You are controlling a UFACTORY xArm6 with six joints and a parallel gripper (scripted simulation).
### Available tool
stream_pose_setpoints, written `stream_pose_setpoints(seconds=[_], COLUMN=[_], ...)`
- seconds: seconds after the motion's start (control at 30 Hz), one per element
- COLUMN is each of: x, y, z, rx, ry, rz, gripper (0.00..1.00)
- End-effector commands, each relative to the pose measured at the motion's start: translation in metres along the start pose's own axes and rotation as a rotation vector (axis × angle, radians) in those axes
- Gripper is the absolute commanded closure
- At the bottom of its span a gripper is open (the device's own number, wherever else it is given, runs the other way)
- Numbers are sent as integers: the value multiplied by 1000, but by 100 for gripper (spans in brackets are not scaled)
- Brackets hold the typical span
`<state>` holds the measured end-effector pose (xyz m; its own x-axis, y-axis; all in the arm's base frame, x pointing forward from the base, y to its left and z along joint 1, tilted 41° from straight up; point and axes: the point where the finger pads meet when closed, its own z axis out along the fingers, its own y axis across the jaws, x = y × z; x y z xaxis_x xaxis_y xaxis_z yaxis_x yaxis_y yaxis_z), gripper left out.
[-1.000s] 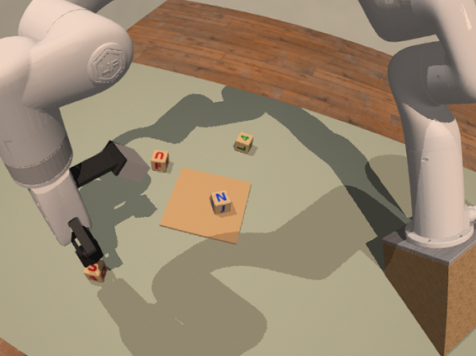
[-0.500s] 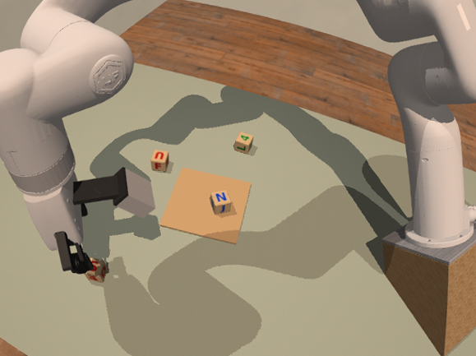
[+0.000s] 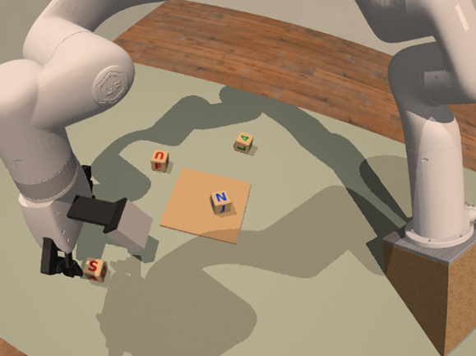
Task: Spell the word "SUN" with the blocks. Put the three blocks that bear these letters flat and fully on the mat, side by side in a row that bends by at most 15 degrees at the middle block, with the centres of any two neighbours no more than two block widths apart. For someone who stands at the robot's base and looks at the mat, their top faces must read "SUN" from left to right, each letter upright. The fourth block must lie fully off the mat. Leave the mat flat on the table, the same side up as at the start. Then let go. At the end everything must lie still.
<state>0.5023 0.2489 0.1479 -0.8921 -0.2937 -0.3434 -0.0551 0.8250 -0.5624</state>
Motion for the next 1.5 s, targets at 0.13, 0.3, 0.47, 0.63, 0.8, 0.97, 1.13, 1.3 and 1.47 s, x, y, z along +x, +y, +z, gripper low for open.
stream_pose_setpoints(seconds=[0.13,0.3,0.47,0.63,0.8,0.97,1.13,1.3,1.47], x=[-1,-1,-1,-1,-1,-1,-1,-1,-1], y=[0,0,0,0,0,0,0,0,0], z=[-1,-1,-1,-1,-1,-1,-1,-1,0], rx=[-1,-1,-1,-1,-1,-1,-1,-1,0], ry=[-7,-7,-7,-7,-7,-7,-7,-7,-7], rz=[20,20,20,20,20,20,20,20,21], gripper=[31,31,31,31,31,31,31,31,31])
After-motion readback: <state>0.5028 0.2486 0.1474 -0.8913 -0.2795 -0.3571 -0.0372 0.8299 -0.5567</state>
